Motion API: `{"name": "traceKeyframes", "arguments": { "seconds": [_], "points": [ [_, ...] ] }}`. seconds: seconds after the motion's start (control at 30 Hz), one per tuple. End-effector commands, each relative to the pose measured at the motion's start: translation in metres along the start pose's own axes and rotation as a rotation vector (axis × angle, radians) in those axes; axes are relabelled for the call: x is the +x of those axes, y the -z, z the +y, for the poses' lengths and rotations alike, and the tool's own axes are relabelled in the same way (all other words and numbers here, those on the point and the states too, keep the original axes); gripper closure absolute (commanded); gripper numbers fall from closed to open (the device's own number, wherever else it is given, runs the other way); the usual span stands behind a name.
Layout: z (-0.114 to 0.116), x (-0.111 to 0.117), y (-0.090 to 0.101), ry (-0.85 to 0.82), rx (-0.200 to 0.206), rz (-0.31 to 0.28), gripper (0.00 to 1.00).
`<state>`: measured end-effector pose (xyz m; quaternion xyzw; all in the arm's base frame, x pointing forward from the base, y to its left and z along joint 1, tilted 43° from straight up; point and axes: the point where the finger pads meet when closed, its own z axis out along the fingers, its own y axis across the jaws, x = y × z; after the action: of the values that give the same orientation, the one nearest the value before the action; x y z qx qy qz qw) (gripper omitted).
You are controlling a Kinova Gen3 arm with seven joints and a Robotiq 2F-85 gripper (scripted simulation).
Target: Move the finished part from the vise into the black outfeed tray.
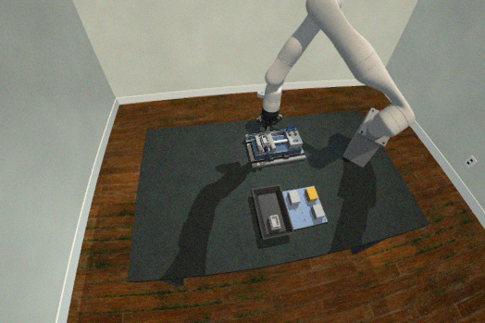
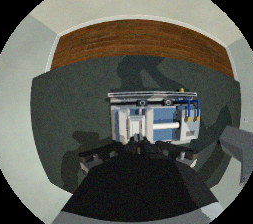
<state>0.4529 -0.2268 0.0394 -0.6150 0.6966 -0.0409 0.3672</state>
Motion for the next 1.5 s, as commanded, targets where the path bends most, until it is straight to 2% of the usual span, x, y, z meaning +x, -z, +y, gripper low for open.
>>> {"name": "traceKeyframes", "arguments": {
  "seconds": [0.0,0.1,0.13,1.47],
  "points": [
    [-0.0003,0.0006,0.0007,0.000,0.001,0.001,1.00],
    [-0.0003,0.0006,0.0007,0.000,0.001,0.001,1.00],
    [-0.0003,0.0006,0.0007,0.000,0.001,0.001,0.33],
    [-0.0003,0.0006,0.0004,0.000,0.001,0.001,0.33]
  ]
}}
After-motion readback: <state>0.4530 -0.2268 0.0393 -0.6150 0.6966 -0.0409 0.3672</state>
